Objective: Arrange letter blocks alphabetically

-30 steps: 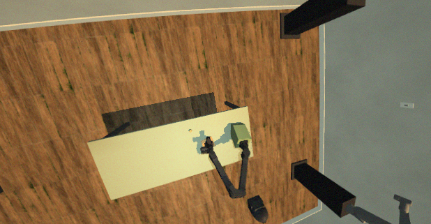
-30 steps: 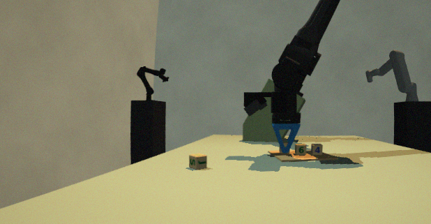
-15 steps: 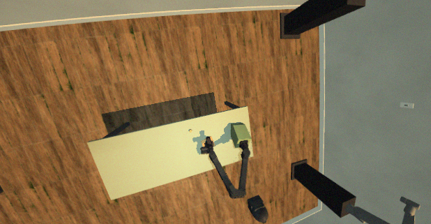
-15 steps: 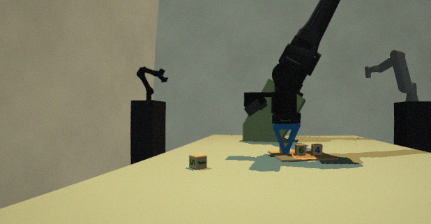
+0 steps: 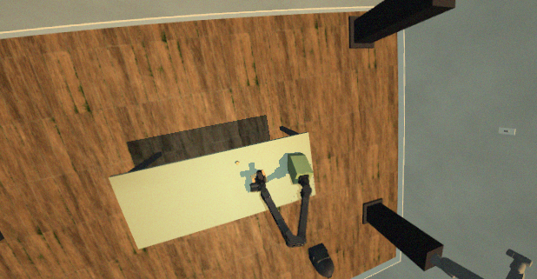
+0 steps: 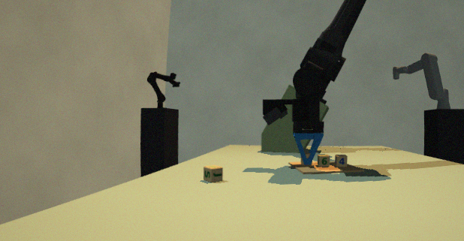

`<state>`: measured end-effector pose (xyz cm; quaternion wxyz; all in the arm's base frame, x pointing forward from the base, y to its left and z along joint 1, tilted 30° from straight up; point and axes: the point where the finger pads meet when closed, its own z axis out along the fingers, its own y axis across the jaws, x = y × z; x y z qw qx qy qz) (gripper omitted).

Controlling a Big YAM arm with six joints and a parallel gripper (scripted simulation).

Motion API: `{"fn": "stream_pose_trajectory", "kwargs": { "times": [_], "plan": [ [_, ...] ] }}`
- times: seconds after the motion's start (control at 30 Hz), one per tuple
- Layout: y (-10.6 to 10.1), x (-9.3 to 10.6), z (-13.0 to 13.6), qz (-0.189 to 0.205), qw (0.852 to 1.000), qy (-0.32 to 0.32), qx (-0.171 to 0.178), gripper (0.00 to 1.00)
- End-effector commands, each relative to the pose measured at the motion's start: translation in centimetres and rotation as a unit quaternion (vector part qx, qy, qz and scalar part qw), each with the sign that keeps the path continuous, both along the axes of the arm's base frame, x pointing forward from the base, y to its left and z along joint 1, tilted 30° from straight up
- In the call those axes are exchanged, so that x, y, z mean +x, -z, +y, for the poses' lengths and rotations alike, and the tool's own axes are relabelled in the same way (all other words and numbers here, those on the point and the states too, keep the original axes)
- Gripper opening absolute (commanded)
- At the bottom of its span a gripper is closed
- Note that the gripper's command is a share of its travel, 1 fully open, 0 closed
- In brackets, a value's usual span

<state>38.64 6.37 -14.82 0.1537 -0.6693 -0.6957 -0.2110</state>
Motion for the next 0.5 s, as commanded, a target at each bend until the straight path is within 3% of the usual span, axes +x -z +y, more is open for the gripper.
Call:
{"fn": "stream_pose_trajectory", "kwargs": {
  "times": [0.0,0.47],
  "plan": [
    [-1.31,1.42,0.35,-0.016,1.0,-0.001,-0.003,0.22],
    [-1.38,1.59,0.29,-0.017,1.0,0.0,-0.003,0.22]
  ]
}}
